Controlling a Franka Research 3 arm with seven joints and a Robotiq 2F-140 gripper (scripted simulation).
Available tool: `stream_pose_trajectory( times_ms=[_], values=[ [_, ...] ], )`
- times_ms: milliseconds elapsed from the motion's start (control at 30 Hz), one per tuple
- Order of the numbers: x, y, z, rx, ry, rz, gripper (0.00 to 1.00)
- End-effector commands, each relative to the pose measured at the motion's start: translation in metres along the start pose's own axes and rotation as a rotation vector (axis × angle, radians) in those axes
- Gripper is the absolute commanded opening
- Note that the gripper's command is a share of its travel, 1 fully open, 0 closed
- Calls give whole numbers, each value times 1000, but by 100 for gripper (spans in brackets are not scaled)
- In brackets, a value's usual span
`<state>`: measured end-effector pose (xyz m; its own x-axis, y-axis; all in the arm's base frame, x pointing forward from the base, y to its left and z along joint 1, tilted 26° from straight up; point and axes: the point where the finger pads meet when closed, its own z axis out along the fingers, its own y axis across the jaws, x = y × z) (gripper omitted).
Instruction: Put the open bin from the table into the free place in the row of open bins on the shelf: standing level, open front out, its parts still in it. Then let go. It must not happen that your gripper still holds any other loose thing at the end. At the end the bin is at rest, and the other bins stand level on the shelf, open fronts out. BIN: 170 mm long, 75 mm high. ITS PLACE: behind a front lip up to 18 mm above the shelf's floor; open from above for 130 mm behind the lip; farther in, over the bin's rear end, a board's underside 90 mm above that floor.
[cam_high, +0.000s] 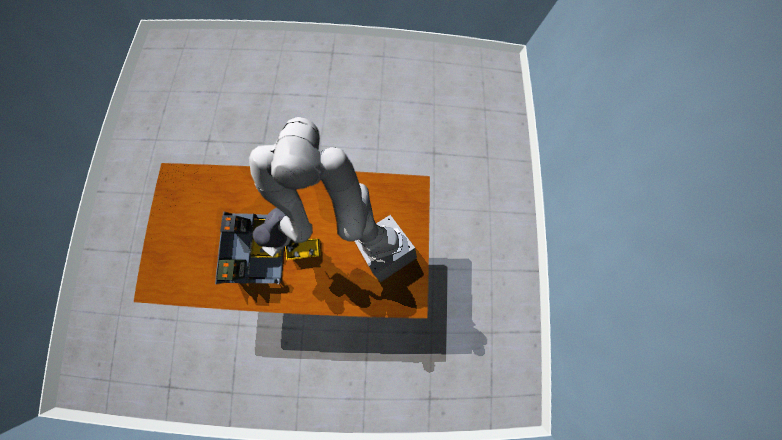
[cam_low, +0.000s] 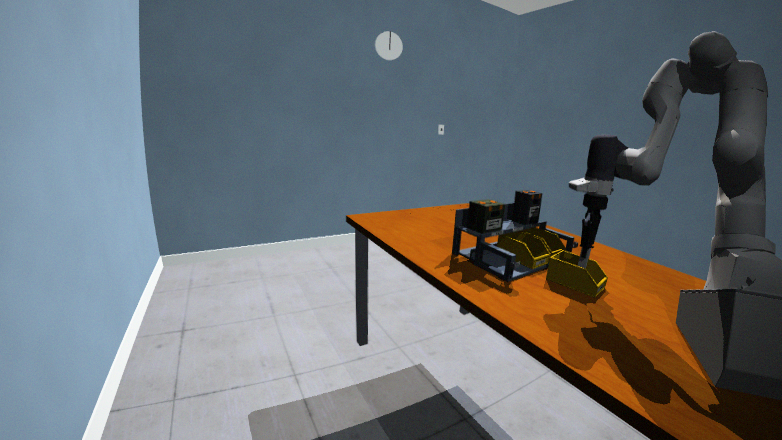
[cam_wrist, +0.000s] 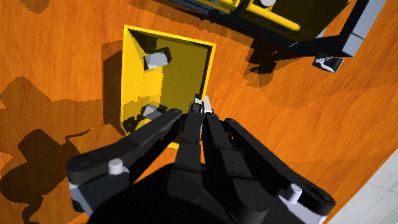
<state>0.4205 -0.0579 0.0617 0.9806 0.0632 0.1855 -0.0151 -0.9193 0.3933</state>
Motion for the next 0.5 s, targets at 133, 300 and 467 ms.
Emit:
stream_pose_trajectory(
  times_ms=[133, 300, 467],
  values=[
    [1, 0, 0, 1, 2, 2, 0],
    [1, 0, -2, 1, 2, 2, 0],
    [1, 0, -7, 1, 2, 2, 0]
  ],
)
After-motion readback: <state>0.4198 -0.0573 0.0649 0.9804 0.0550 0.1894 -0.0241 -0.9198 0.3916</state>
